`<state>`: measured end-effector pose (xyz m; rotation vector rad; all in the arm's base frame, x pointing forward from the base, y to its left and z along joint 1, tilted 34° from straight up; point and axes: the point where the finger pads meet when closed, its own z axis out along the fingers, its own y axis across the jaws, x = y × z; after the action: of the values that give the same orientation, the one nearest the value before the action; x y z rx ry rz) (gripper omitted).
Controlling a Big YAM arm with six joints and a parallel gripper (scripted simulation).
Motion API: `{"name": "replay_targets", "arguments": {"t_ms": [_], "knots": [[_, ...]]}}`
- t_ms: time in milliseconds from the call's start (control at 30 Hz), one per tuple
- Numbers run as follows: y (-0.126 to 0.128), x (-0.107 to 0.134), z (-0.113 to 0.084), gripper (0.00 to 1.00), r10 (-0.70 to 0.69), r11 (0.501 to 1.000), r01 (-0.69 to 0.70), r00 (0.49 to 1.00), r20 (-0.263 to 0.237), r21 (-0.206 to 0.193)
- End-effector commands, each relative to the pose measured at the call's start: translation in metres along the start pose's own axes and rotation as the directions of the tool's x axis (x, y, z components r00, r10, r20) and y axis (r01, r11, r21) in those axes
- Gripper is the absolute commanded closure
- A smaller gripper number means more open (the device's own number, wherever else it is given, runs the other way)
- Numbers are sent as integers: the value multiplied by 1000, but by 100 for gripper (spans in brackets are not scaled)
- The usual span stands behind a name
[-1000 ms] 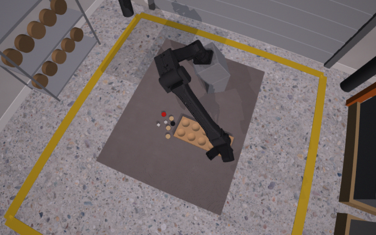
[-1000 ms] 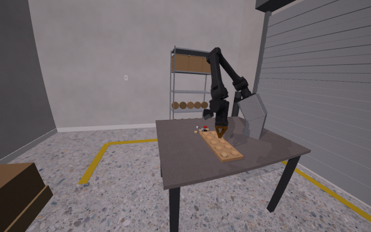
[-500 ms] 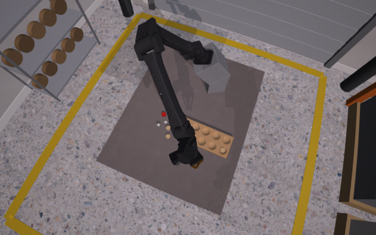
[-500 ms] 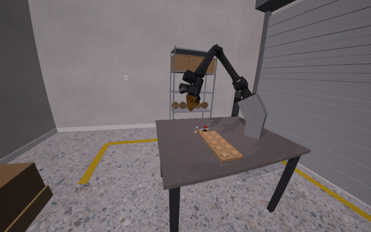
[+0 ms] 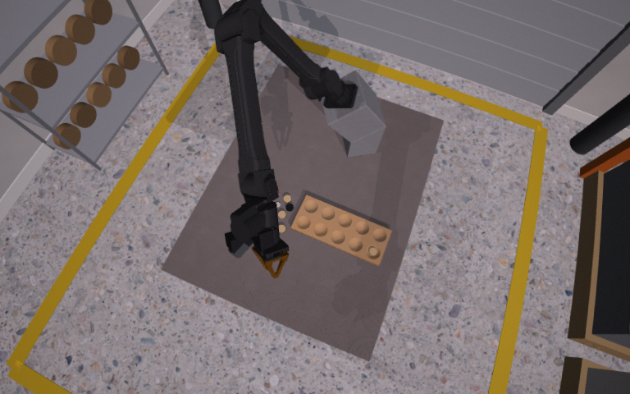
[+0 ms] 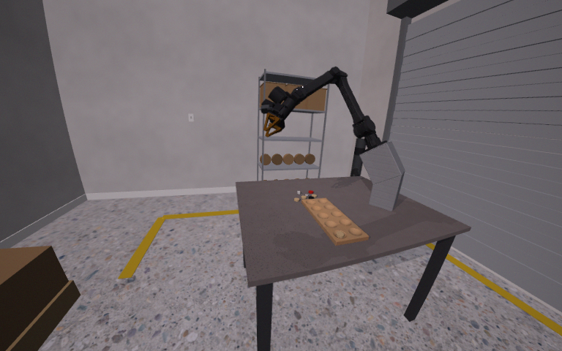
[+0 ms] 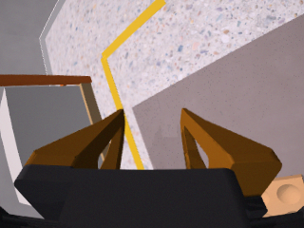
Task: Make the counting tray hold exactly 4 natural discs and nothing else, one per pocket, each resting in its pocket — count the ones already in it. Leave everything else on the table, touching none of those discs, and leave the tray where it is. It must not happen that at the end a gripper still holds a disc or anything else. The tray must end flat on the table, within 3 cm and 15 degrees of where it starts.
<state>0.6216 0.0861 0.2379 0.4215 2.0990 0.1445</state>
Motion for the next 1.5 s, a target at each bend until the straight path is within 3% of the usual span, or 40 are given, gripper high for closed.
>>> {"name": "replay_targets", "arguments": {"t_ms": [0, 33, 100, 133, 233, 267, 300, 433, 467, 600, 633, 733, 767, 800, 933, 967, 1133, 1167, 1300, 1333, 1467], "knots": [[3, -18, -11, 55, -54, 998, 55, 998, 44, -28], [-1, -47, -33, 55, -76, 995, 83, 991, 108, -57], [-1, -47, -33, 55, -76, 995, 83, 991, 108, -57], [-5, -74, -58, 55, -100, 990, 115, 980, 175, -79], [-4, -77, -59, 55, -99, 990, 114, 979, 179, -80], [0, -88, -62, 55, -93, 990, 112, 976, 197, -87], [-10, -100, -84, 55, -125, 984, 151, 962, 244, -94], [-7, -108, -87, 55, -121, 984, 150, 959, 256, -98], [-15, -124, -112, 55, -150, 976, 191, 937, 314, -102], [-13, -130, -115, 55, -148, 976, 190, 935, 323, -105], [-21, -146, -142, 55, -177, 967, 232, 906, 384, -102], [-21, -146, -142, 55, -177, 967, 232, 906, 384, -102], [-17, -157, -147, 55, -172, 967, 232, 900, 401, -105], [-26, -166, -172, 55, -205, 957, 275, 868, 452, -94], [-23, -176, -178, 55, -200, 957, 275, 860, 469, -96], [-32, -183, -203, 55, -234, 945, 317, 823, 517, -77], [-32, -183, -203, 55, -234, 945, 317, 823, 517, -77], [-37, -198, -234, 55, -263, 932, 357, 772, 578, -53], [-34, -208, -242, 55, -258, 932, 357, 761, 595, -53], [-63, -165, -178, 55, -317, 935, 354, 832, 456, 4], [-58, -164, -178, 55, -317, 934, 358, 832, 456, -4]]}}
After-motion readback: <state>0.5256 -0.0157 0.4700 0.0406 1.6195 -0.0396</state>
